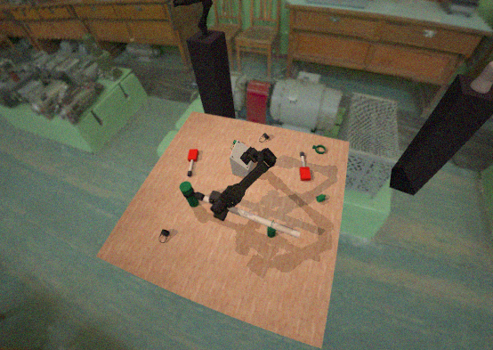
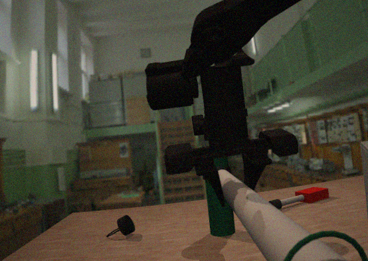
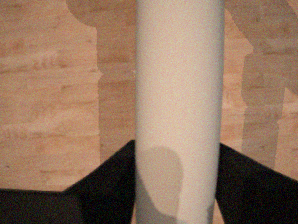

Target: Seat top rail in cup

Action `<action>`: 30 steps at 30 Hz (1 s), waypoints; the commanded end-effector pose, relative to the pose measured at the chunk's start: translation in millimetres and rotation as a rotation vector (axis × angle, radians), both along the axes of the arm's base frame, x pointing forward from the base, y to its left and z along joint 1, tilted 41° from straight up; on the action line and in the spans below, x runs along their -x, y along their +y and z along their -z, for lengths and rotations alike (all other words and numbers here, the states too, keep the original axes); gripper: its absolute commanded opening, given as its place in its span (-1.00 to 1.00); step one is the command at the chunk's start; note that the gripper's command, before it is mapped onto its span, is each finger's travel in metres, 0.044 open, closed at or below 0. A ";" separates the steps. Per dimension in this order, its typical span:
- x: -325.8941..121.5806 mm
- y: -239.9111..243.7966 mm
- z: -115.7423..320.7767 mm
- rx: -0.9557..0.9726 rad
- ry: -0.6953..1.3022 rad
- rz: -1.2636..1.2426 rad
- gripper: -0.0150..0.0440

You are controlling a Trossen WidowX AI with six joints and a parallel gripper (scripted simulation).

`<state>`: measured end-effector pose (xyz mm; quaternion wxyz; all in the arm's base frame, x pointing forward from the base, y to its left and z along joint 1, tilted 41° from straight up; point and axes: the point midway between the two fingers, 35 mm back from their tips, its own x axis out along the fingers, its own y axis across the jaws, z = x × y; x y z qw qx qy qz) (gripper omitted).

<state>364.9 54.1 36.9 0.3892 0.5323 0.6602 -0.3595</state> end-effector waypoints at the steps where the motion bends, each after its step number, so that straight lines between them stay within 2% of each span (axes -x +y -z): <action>1: -1.7 -4.6 0.4 -0.004 -0.008 0.003 -0.49; 30: -0.8 -14.7 11.8 0.001 0.001 -0.001 -0.49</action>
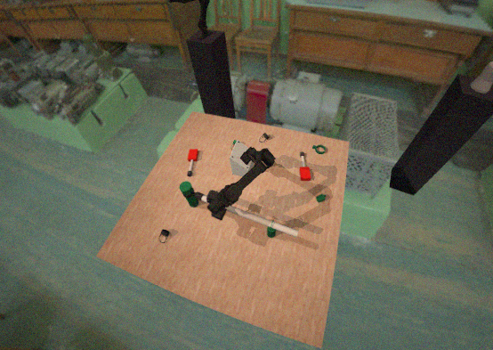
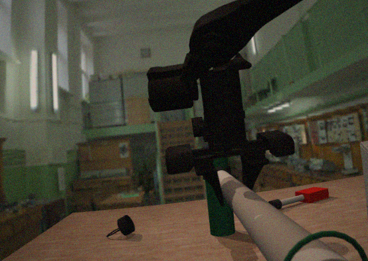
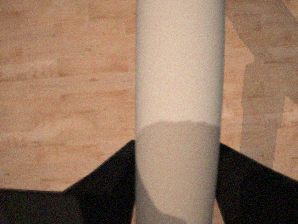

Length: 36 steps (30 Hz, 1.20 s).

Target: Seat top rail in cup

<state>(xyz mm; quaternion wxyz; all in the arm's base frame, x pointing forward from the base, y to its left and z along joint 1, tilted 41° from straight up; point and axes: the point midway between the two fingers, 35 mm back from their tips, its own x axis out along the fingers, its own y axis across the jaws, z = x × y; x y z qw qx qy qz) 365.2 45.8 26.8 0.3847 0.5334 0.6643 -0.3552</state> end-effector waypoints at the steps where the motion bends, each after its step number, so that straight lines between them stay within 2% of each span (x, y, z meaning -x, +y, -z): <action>1: -0.6 -6.3 1.7 0.016 -0.003 0.002 -0.49; 36: 0.0 -0.4 0.3 0.001 0.000 0.000 -0.49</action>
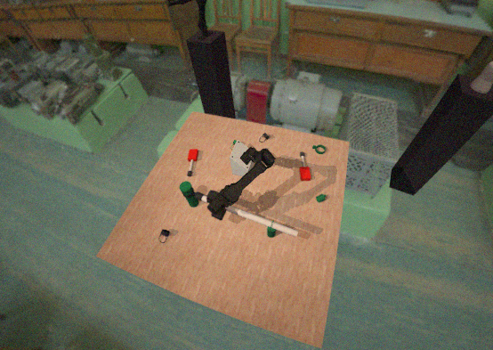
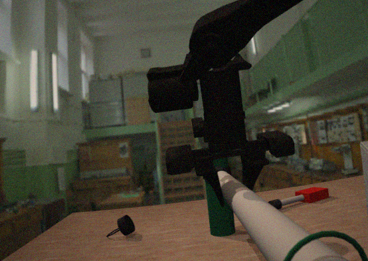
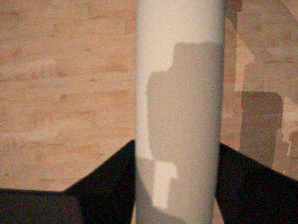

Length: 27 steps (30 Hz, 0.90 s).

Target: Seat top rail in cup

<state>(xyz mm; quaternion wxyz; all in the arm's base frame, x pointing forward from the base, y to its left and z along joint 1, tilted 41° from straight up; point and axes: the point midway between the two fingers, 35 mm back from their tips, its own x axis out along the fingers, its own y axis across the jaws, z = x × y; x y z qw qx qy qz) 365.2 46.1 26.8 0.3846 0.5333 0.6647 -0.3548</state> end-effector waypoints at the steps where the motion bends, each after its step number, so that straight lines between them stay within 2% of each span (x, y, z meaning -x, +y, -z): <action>1: 0.0 -0.9 0.3 0.001 0.000 0.001 -0.49; 27: -0.2 -5.0 1.9 0.006 0.000 0.001 -0.49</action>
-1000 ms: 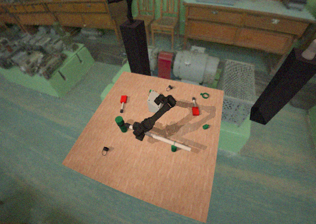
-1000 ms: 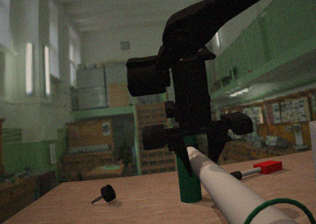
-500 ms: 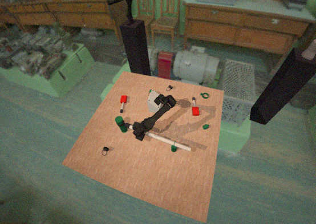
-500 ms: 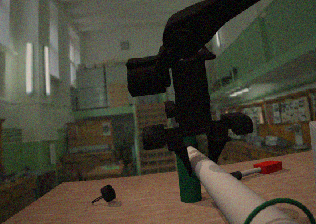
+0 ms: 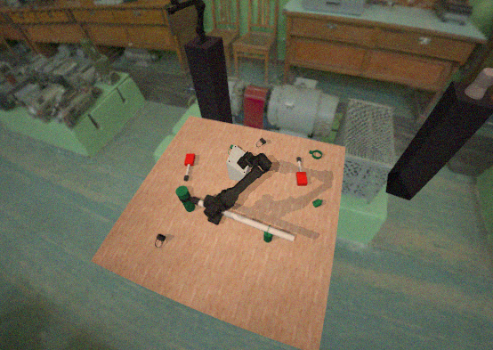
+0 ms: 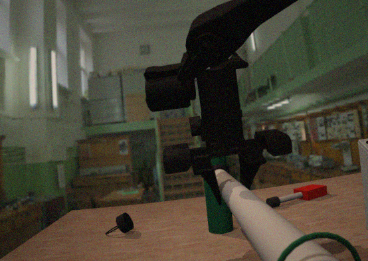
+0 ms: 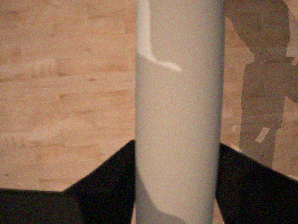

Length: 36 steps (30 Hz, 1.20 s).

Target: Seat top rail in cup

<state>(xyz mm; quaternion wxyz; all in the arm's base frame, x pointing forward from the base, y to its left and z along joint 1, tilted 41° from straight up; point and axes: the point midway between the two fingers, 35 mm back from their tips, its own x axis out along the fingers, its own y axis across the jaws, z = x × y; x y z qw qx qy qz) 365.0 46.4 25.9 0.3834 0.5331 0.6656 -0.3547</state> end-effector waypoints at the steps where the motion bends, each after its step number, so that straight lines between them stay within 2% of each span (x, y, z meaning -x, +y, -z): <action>1: -0.4 -5.5 1.2 0.009 -0.002 0.002 -0.49; 36: -0.7 -11.1 3.5 0.012 -0.002 0.002 -0.49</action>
